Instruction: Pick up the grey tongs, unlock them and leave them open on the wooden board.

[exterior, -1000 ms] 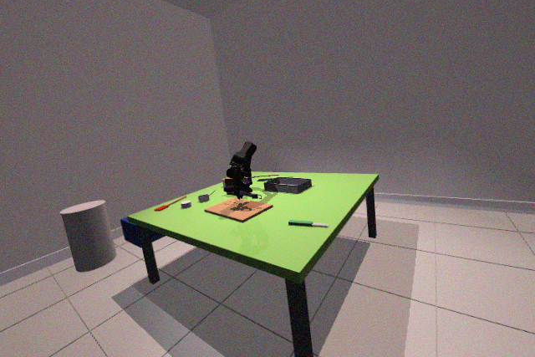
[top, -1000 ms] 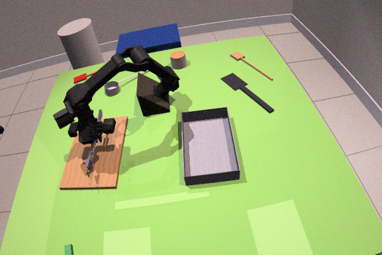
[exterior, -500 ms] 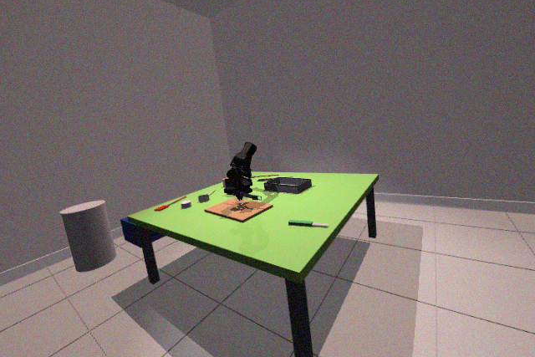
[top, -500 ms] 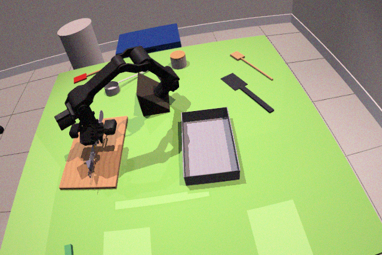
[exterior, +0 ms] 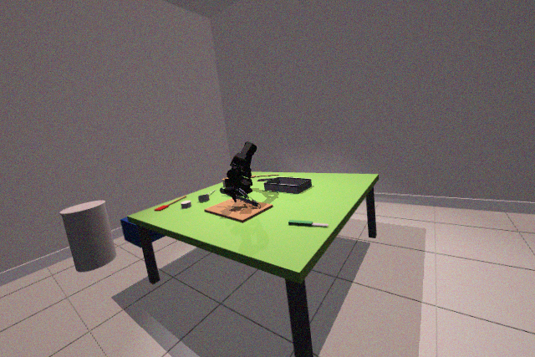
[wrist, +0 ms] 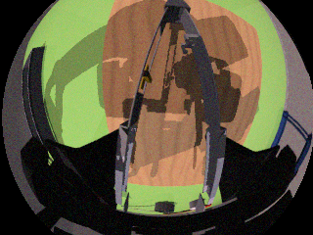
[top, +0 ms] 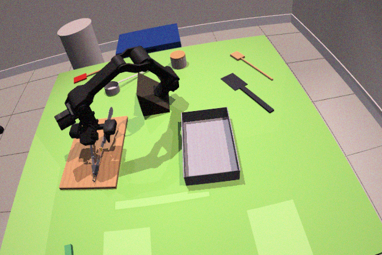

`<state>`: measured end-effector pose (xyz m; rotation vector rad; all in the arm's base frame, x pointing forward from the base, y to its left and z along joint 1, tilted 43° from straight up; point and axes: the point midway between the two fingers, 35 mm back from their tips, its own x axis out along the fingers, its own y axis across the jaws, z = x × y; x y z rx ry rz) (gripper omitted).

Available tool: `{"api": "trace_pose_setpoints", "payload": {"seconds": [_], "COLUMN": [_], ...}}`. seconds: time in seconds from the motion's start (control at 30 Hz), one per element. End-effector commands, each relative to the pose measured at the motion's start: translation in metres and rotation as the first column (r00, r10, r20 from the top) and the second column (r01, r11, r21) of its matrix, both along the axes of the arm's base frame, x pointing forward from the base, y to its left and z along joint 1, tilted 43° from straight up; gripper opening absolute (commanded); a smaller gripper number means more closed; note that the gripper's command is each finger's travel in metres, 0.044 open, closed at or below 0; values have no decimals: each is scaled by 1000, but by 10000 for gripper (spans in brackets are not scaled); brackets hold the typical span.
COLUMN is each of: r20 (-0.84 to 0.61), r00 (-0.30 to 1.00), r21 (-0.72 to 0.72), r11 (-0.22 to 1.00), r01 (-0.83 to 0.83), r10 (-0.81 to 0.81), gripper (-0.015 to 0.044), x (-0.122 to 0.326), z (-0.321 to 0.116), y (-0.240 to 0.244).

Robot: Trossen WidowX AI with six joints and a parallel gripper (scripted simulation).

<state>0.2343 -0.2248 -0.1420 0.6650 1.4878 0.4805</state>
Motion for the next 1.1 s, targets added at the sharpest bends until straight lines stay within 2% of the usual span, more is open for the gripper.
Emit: {"api": "trace_pose_setpoints", "payload": {"seconds": [0.0,0.17,0.43,0.5,0.77,0.93,1.07], "r20": [0,0,1,1,2,23,24], "r00": [1000,1000,1000,1000,1000,997,997], "r21": [0,-1,4,6,2,-52,-56], "r11": [1000,1000,1000,1000,1000,996,995], "r01": [0,7,8,8,12,73,78], "r10": [0,-7,-8,-8,-12,-72,-77], "gripper": [440,440,440,440,440,440,440], "x": [0,6,13,12,12,8,8], "z": [0,33,160,181,185,213,215], "y": [0,0,26,33,33,7,5]}}
